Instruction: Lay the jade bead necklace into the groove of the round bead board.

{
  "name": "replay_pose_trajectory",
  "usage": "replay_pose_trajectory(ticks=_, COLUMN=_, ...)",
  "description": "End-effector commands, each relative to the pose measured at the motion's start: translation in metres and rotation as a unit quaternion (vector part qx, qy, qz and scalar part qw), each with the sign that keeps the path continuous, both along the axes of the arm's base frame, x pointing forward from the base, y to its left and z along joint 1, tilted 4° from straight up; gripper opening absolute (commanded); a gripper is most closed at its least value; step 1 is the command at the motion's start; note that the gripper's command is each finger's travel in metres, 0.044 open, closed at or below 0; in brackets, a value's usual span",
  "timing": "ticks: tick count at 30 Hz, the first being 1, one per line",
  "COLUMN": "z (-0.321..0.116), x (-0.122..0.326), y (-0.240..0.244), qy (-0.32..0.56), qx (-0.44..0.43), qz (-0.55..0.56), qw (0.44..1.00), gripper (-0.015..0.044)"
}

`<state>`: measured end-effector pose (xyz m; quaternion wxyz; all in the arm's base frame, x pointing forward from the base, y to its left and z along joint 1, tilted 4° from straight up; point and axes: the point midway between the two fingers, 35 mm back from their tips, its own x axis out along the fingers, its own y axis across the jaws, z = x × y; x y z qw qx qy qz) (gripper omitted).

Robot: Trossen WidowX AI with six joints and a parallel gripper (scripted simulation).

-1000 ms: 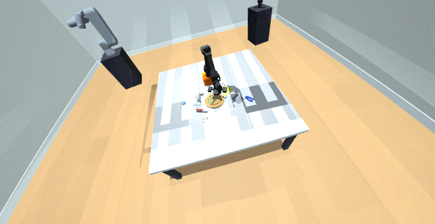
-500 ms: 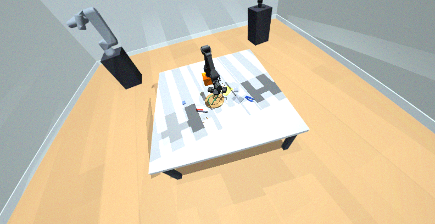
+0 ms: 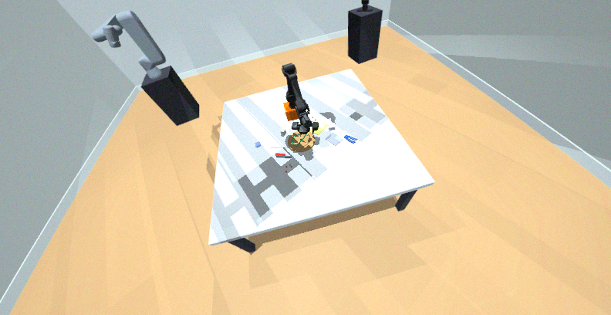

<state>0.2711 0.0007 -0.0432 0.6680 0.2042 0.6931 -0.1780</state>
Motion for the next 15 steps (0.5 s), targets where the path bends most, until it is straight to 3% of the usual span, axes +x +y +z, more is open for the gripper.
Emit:
replay_pose_trajectory(ticks=1, z=0.0, x=0.0, y=0.0, qy=0.0, qx=0.001, qz=-0.002, qw=1.0, gripper=0.044)
replay_pose_trajectory(ticks=8, z=0.0, x=0.0, y=0.0, qy=0.0, qx=0.001, qz=-0.002, qw=1.0, gripper=0.044)
replay_pose_trajectory(ticks=15, z=0.011, x=0.029, y=-0.031, qy=0.001, qx=-0.002, qz=-0.051, qw=0.999, gripper=0.0256)
